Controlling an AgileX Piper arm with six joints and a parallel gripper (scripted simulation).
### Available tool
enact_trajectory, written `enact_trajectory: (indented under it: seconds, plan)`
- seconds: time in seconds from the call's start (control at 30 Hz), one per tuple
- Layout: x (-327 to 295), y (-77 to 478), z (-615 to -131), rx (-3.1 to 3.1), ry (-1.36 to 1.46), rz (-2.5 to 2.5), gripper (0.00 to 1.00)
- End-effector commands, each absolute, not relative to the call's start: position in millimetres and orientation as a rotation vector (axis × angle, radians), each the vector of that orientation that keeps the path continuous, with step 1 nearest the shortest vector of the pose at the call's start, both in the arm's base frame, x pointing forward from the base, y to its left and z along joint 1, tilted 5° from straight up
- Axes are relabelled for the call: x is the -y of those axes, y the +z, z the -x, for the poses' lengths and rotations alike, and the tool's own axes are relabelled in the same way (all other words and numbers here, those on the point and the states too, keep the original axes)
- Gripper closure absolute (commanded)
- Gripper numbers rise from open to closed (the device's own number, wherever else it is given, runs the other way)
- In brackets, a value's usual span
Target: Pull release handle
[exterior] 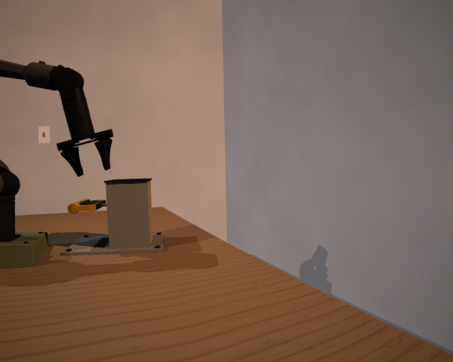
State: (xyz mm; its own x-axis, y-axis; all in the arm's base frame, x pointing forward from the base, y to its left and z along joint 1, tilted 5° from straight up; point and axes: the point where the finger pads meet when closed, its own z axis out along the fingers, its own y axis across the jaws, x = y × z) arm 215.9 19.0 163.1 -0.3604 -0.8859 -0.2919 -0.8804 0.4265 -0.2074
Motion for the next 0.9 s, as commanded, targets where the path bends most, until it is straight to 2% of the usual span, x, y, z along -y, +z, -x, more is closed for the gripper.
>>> enact_trajectory:
  seconds: [0.0, 0.33, 0.87]
  plan:
    - [-36, 158, -204, -2.32, -0.033, 1.603, 0.0]
    - [-63, 148, -176, -2.246, -0.068, 1.816, 0.0]
    - [-65, 147, -176, -2.247, -0.066, 1.832, 0.0]
